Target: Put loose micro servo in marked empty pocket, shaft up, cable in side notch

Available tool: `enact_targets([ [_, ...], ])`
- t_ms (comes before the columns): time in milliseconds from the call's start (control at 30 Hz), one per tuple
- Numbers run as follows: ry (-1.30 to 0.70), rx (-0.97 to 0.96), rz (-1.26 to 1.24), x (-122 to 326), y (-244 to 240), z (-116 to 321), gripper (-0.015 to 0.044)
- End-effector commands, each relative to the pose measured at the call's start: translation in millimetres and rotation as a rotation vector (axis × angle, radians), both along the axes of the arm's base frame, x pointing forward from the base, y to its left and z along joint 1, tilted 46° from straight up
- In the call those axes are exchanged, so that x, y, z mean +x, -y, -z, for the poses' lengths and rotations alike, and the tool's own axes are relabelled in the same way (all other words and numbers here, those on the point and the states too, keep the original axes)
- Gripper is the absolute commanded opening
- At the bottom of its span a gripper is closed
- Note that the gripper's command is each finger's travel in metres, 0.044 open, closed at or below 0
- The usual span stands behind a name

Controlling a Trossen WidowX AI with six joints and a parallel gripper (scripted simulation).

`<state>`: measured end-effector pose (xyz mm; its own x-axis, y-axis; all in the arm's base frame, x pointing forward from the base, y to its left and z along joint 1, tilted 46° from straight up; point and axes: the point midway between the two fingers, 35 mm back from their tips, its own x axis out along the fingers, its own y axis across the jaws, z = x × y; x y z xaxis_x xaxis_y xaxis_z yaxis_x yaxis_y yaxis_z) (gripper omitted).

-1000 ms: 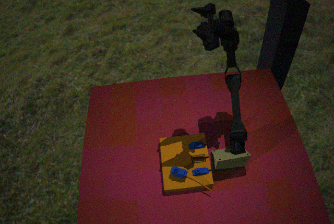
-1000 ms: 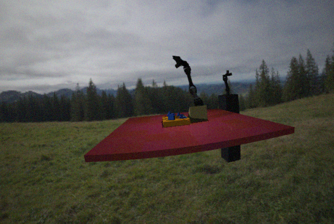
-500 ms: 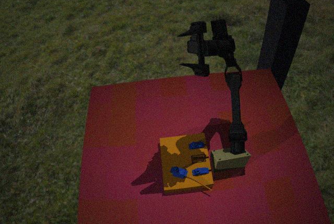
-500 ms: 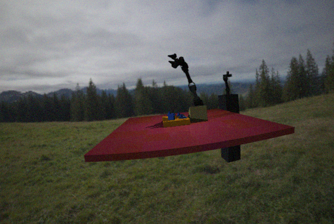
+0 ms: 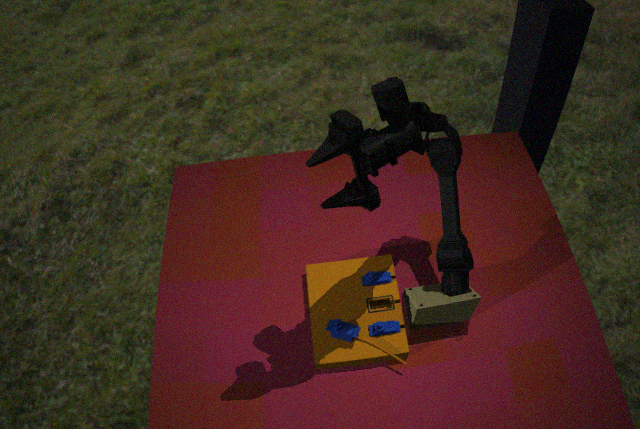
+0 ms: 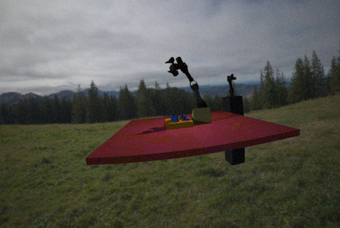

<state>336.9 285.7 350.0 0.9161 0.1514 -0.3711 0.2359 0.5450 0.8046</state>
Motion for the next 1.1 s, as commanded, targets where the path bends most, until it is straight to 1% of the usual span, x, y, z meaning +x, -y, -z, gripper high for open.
enact_targets([
  [0,-0.065,-0.092,0.016,10,6,30,0.044],
  [267,-0.228,-0.298,0.062,30,30,98,0.044],
  [567,-0.435,-0.51,0.107,38,67,169,0.044],
  [767,-0.587,-0.641,0.131,36,96,211,0.044],
  [1067,-0.833,-0.815,0.155,20,144,266,0.044],
])
